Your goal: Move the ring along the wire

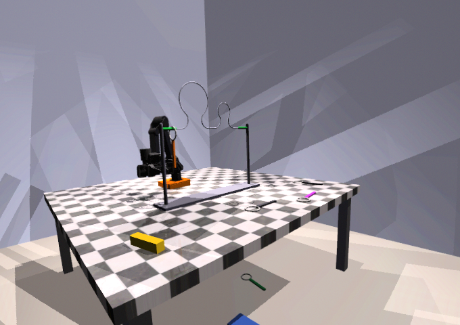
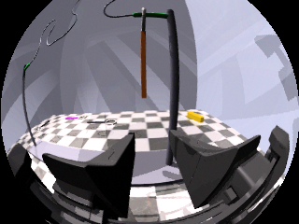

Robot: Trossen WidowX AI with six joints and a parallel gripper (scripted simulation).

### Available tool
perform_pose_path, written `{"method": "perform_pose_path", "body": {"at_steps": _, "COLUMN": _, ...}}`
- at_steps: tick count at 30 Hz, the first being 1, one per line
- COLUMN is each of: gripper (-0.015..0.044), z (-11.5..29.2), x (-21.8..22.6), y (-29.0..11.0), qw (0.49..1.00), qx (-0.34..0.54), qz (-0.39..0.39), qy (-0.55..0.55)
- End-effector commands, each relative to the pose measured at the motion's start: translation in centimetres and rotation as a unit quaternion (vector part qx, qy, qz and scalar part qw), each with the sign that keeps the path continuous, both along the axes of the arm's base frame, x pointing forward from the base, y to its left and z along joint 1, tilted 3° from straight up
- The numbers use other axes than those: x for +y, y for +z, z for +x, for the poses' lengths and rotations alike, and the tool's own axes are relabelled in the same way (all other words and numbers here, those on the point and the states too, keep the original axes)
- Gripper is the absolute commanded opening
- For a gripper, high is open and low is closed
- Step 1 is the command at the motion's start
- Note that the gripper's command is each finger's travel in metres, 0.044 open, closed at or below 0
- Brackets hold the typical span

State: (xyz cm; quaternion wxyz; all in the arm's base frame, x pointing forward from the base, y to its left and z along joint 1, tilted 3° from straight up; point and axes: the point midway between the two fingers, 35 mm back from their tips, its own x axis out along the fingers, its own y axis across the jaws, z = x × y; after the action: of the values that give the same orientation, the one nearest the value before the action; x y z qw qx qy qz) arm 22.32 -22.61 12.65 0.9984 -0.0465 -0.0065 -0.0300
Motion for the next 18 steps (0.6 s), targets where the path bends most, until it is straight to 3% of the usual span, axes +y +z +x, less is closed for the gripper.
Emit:
{"method": "perform_pose_path", "body": {"at_steps": 1, "gripper": 0.0160, "z": 0.5, "x": 0.2, "y": 0.2, "qw": 1.000, "qx": 0.001, "qz": 0.009, "qy": 0.004}}
{"method": "perform_pose_path", "body": {"at_steps": 10, "gripper": 0.0160, "z": 4.7, "x": 0.4, "y": 4.7, "qw": 1.000, "qx": -0.001, "qz": 0.008, "qy": 0.004}}
{"method": "perform_pose_path", "body": {"at_steps": 18, "gripper": 0.0160, "z": 5.1, "x": 0.3, "y": 4.8, "qw": 1.000, "qx": -0.001, "qz": 0.008, "qy": 0.004}}
